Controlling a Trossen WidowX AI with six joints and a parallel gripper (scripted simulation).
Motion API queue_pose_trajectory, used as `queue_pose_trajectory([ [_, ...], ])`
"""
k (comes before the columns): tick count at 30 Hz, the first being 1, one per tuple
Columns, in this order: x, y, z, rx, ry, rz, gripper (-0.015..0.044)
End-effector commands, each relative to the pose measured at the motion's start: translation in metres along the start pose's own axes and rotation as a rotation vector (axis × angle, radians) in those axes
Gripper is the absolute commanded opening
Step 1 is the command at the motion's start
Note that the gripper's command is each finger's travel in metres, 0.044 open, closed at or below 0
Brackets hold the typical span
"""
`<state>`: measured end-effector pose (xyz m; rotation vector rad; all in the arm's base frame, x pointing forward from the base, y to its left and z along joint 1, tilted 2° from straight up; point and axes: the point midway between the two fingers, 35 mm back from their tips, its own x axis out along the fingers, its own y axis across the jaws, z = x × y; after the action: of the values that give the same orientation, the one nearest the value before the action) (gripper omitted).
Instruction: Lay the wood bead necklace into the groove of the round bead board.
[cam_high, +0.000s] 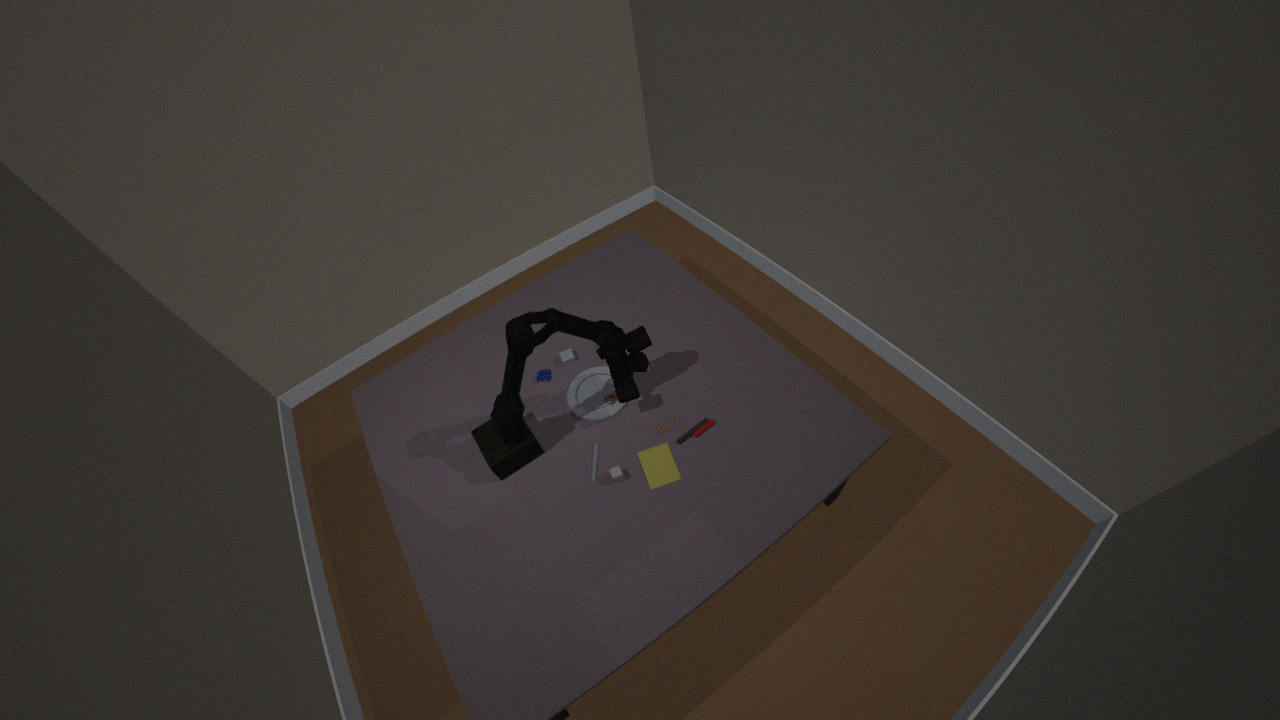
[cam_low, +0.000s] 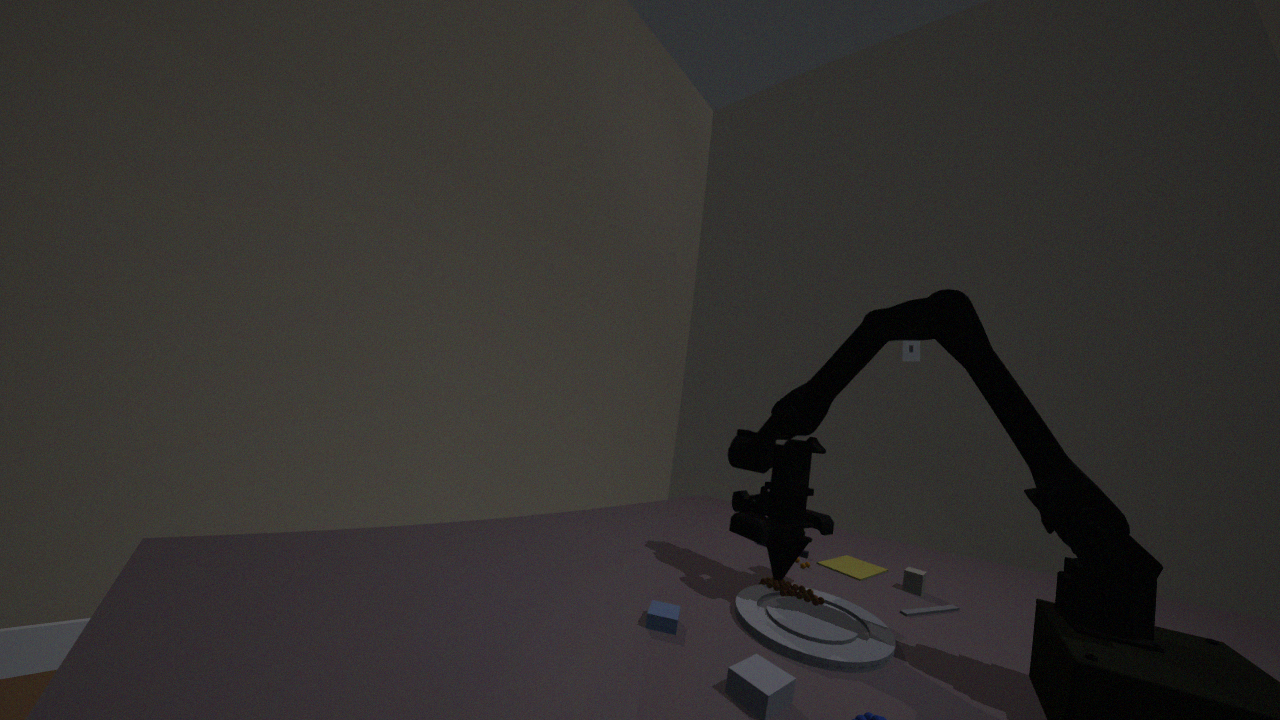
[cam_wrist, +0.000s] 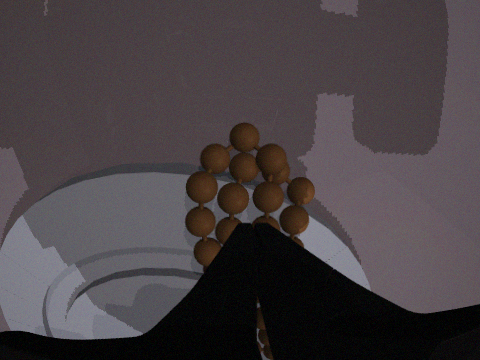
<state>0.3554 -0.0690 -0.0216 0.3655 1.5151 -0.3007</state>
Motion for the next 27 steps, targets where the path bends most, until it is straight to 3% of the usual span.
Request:
queue_pose_trajectory([
  [1, -0.002, 0.0, 0.0, 0.0, 0.0, 0.0, 0.0053],
  [13, -0.025, 0.0, 0.0, 0.006, 0.001, -0.004, 0.0368],
  [16, -0.03, -0.004, -0.001, -0.008, 0.001, -0.005, 0.031],
  [27, -0.021, -0.004, 0.001, -0.004, -0.009, 0.0, 0.031],
])
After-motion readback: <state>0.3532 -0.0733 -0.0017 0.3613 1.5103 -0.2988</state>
